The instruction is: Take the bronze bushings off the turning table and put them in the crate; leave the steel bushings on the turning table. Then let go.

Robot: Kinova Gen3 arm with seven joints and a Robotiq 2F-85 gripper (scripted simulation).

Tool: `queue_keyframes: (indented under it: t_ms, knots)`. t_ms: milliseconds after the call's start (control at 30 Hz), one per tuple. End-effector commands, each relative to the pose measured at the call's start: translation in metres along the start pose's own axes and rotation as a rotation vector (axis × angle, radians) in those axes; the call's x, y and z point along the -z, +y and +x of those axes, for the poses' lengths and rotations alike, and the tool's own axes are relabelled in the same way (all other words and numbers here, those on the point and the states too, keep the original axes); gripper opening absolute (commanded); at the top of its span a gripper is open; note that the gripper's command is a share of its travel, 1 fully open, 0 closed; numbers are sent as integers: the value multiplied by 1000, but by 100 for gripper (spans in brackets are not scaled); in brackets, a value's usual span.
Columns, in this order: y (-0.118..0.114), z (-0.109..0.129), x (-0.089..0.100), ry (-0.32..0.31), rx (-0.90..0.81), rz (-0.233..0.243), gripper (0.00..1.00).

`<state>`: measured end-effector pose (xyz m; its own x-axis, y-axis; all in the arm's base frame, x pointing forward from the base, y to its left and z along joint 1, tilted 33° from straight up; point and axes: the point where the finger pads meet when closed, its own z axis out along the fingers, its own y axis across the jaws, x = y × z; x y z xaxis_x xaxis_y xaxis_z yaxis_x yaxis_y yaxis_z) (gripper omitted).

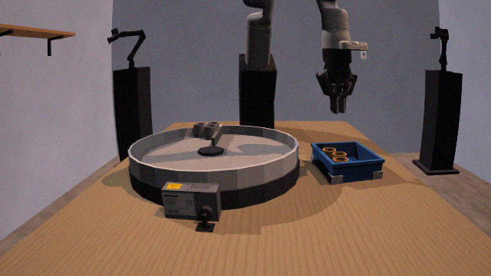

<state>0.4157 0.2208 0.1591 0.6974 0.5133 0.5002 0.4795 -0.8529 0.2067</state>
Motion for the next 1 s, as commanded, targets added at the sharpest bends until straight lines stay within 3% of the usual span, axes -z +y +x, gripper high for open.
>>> queue_keyframes:
  t_ms: [0, 800, 833, 967]
  knots:
    - [0, 0, 0, 1, 0, 0, 19]
    - [0, 0, 0, 1, 0, 0, 19]
    - [0, 0, 0, 1, 0, 0, 100]
    - [0, 0, 0, 1, 0, 0, 100]
